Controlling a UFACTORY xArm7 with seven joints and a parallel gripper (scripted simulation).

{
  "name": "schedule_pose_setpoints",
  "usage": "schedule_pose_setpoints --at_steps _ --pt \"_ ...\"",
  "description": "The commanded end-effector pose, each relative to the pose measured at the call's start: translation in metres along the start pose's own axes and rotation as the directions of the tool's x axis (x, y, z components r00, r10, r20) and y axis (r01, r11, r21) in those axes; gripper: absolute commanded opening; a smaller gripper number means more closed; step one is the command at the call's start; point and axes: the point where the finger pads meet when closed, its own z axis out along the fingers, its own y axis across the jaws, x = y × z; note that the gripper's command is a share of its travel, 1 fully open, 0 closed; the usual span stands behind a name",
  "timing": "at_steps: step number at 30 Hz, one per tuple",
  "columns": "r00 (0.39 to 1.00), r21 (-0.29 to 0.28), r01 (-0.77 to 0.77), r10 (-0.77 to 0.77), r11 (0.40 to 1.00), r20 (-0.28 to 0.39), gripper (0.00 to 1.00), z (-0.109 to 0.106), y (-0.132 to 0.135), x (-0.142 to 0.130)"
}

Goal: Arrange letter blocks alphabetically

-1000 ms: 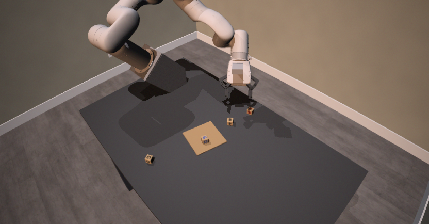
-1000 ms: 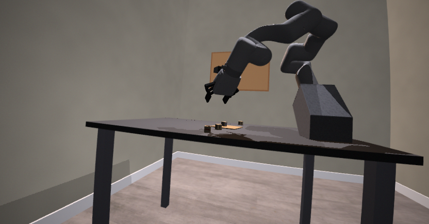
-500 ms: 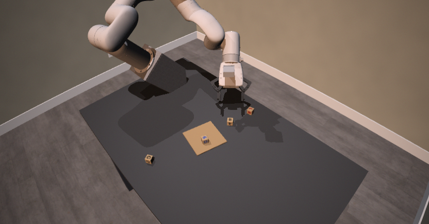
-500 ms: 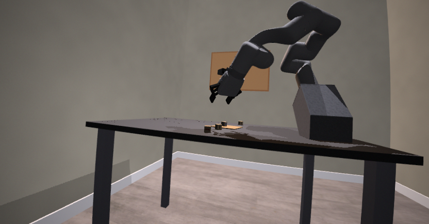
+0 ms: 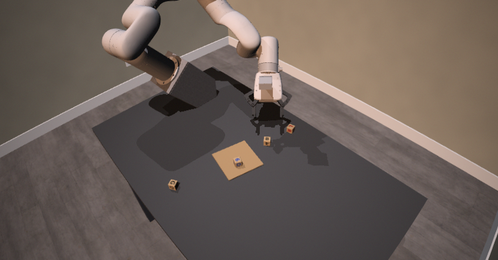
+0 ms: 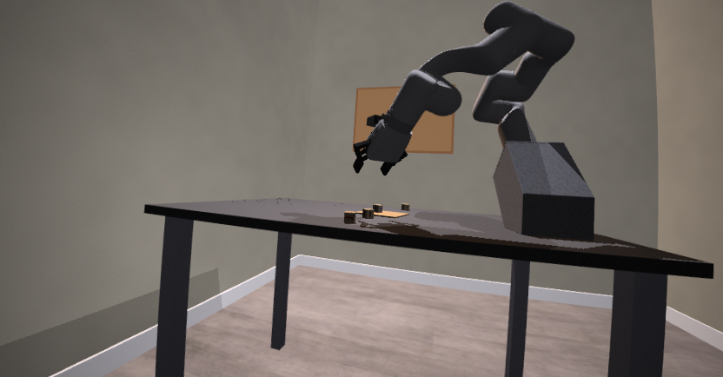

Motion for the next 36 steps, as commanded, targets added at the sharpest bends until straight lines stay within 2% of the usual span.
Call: schedule_pose_setpoints --at_steps 1,30,32,34,36 --pt "1.0 0.003 -0.003 0.003 1.0 0.0 1.0 -0.001 -0.001 0.001" --pt "1.0 0.003 -0.003 0.003 1.0 0.0 1.0 -0.001 -0.001 0.002" --pt "1.0 0.005 -0.003 0.003 1.0 -0.004 1.0 0.013 0.012 0.017" --pt "1.0 0.006 -0.004 0.004 1.0 -0.008 1.0 0.035 0.036 0.039" --pt "1.0 0.006 -0.004 0.004 1.0 -0.009 1.0 0.041 0.045 0.046"
